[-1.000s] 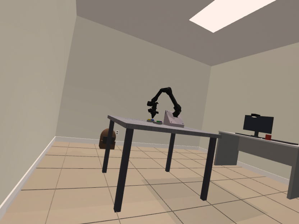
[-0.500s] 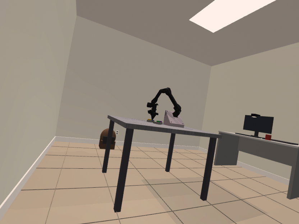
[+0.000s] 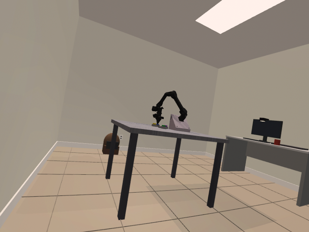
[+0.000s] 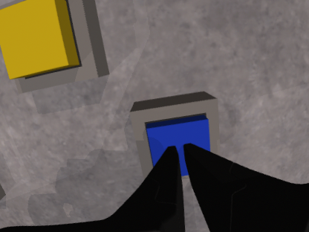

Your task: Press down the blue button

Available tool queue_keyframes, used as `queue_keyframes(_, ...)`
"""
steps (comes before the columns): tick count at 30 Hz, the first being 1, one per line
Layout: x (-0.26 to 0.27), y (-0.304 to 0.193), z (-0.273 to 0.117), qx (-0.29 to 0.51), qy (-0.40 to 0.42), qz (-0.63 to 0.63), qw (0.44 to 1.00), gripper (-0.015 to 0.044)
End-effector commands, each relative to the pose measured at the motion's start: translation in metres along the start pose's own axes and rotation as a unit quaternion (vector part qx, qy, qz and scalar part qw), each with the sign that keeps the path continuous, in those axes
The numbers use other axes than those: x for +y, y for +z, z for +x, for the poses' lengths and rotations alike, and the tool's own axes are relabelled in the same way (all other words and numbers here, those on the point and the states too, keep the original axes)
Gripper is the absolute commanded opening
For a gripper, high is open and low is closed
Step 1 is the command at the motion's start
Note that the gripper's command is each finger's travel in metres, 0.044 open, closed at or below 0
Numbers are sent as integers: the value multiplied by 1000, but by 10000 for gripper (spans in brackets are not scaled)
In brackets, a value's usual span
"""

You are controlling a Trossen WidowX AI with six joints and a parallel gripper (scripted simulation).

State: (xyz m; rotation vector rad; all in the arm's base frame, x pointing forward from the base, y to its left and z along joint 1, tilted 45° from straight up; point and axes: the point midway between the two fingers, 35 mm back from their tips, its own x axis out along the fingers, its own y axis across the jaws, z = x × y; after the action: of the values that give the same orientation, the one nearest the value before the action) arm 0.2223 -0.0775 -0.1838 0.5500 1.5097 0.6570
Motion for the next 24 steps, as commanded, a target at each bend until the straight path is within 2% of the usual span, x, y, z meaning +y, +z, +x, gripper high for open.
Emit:
queue_keyframes(1, -1, 0, -28, -1, -2, 0, 1000, 20)
queue_keyframes(5, -1, 0, -31, -1, -2, 0, 1000, 20)
queue_keyframes(8, 15, 16, -42, -1, -14, 1, 1000, 99)
queue_keyframes(13, 83, 61, -70, -7, -45, -2, 999, 230)
queue_keyframes(19, 181, 88, -86, -19, -56, -8, 998, 387)
queue_keyframes(24, 270, 84, -90, -20, -38, -4, 999, 400)
